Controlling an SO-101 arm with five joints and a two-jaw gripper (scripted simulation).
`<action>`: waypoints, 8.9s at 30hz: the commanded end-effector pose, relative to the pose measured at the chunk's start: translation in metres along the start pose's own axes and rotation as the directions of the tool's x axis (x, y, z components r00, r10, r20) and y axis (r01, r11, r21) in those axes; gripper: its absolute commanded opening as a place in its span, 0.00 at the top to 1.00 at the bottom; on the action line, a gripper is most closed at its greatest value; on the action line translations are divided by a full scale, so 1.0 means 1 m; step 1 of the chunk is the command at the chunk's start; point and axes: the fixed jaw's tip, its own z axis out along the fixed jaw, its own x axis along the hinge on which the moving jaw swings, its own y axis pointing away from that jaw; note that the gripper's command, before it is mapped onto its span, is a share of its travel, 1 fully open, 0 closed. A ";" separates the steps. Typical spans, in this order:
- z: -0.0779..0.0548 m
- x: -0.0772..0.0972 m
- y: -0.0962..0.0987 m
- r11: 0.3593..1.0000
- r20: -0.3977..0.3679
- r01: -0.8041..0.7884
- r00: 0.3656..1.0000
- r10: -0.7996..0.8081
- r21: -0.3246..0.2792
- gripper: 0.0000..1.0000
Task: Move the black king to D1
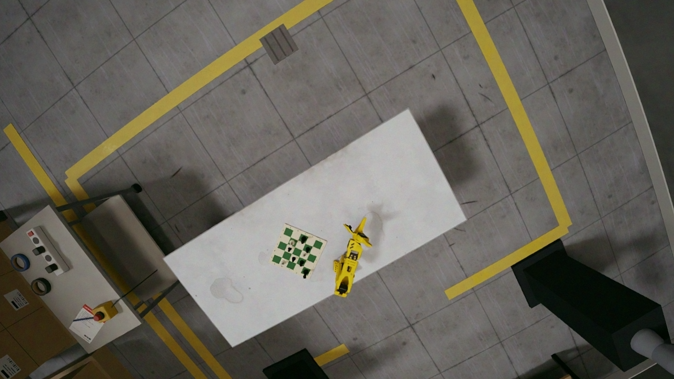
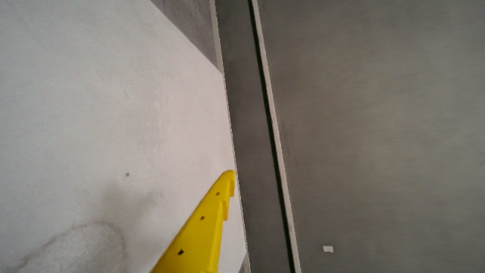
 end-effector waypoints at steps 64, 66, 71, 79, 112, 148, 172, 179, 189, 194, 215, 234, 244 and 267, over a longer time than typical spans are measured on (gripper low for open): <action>-0.012 -0.035 0.003 0.994 0.102 -0.088 0.990 0.095 -0.064 0.05; -0.019 -0.048 0.006 0.987 0.138 -0.122 0.981 0.136 -0.105 0.08; -0.028 -0.063 0.011 0.975 0.173 -0.157 0.967 0.184 -0.160 0.11; -0.054 -0.093 0.024 0.927 0.235 -0.221 0.926 0.297 -0.302 0.17; -0.190 -0.138 0.069 0.520 0.170 -0.227 0.776 0.608 -0.824 0.45; -0.255 -0.109 0.088 0.220 0.023 -0.142 0.790 0.613 -0.965 0.60; -0.256 -0.110 0.087 0.219 0.023 -0.139 0.794 0.607 -0.966 0.60; -0.260 -0.115 0.079 0.210 0.026 -0.117 0.819 0.574 -0.971 0.63; -0.268 -0.137 0.066 0.189 0.037 -0.064 0.872 0.489 -0.980 0.69; -0.275 -0.161 0.063 0.171 0.053 -0.020 0.909 0.413 -0.985 0.75; -0.308 -0.241 0.145 0.103 0.156 0.145 0.982 0.106 -0.984 0.95; -0.318 -0.245 0.182 0.086 0.188 0.185 0.982 0.027 -0.979 1.00; -0.318 -0.245 0.182 0.086 0.188 0.185 0.982 0.027 -0.979 1.00; -0.320 -0.242 0.190 0.082 0.195 0.195 0.981 -0.004 -0.977 1.00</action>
